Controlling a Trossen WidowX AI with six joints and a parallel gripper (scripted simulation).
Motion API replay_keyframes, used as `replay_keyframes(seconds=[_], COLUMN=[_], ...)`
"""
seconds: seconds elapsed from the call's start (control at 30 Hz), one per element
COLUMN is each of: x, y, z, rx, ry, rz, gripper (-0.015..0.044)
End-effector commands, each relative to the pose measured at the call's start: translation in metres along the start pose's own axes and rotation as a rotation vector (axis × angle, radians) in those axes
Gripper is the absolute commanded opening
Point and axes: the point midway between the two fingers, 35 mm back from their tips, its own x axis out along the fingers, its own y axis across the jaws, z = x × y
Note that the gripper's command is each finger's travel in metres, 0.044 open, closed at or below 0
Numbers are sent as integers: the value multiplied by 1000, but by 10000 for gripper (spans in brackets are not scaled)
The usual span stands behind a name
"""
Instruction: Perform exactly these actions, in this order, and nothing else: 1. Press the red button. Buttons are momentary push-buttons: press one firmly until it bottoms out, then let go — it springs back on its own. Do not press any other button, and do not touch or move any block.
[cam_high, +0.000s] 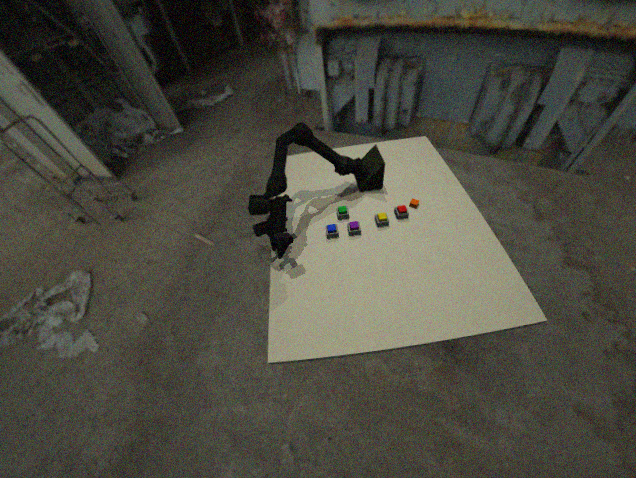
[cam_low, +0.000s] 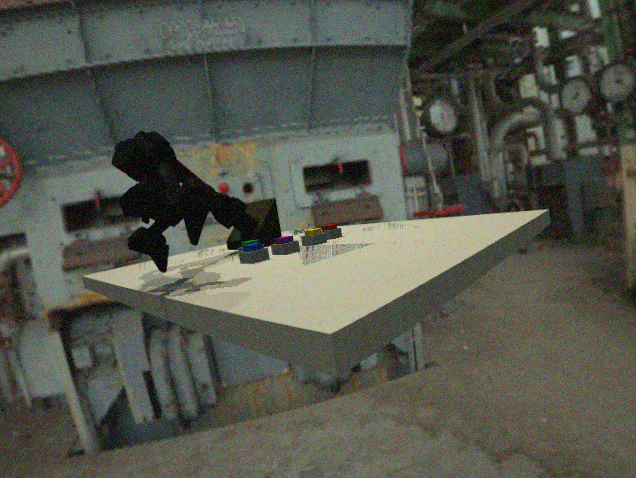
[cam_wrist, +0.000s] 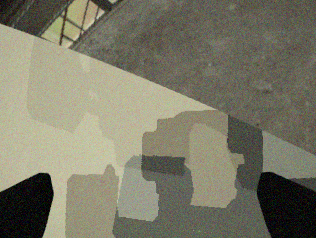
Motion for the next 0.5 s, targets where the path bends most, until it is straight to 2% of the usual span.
replay_keyframes(seconds=[0.0, 0.2, 0.47], x=[-11, -33, -81], y=[37, 92, 165], z=[-31, -85, -199], rx=[19, -24, -232], ry=[104, 262, 538], rz=[46, 109, 156], gripper=[400, 400, 400])
